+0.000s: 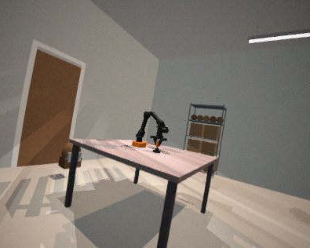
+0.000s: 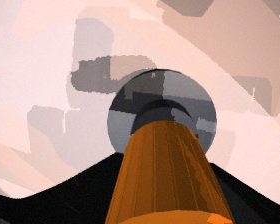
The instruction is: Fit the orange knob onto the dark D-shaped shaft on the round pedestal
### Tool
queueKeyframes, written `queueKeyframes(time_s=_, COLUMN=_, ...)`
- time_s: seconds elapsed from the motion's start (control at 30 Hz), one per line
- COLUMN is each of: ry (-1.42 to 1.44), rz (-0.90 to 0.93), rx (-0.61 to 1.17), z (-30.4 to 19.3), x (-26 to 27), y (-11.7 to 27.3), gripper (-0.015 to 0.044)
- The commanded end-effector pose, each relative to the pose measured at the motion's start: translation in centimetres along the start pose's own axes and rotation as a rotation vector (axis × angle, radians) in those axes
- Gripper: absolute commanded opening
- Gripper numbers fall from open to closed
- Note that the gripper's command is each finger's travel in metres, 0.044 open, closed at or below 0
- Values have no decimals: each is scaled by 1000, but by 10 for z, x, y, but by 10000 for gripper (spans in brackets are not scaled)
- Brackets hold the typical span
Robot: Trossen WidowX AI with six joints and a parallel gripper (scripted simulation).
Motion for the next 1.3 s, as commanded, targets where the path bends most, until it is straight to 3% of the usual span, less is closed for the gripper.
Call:
queueKeyframes(time_s=0.0, ry=64, rz=-1, rx=3, z=0, x=0, y=0, gripper=0)
queueKeyframes(time_s=1.27, ry=64, rz=0, rx=3, z=0, x=1, y=0, gripper=0)
Point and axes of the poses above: the point midway between the two fingers, 35 mm back from their tips, its own y axis back along the fingers, its own x axis across the jaws, z = x × y, the point moved 3 cm from there along y, back along the fingers, and after that the axes turned 7 degrees about y, right-handed, at the moved point
